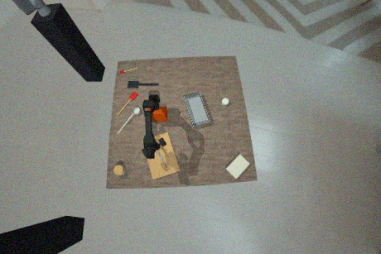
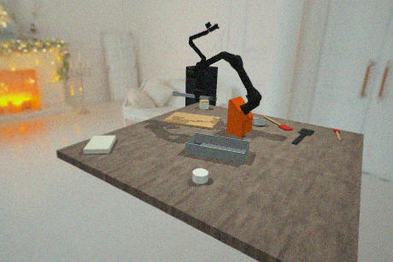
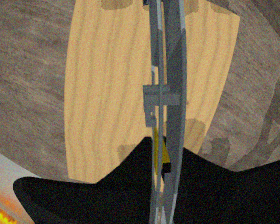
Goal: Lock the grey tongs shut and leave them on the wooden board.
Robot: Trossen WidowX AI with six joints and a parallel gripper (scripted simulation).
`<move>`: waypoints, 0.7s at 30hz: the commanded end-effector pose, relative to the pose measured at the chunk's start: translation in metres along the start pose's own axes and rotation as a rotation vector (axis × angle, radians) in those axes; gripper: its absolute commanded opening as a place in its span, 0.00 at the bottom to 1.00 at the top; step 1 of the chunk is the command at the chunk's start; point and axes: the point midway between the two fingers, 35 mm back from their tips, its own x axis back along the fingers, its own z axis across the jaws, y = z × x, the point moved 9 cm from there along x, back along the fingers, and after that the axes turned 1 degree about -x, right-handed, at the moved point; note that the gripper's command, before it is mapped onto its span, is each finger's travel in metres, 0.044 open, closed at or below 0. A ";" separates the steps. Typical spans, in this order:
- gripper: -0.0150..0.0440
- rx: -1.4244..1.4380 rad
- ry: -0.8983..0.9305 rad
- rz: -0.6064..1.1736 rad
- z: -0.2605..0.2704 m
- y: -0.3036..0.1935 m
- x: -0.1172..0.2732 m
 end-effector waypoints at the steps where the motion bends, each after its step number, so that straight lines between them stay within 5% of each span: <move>1: 0.00 -0.011 -0.014 0.085 0.004 0.004 -0.003; 21: 0.00 -0.024 -0.047 0.440 0.019 0.031 -0.027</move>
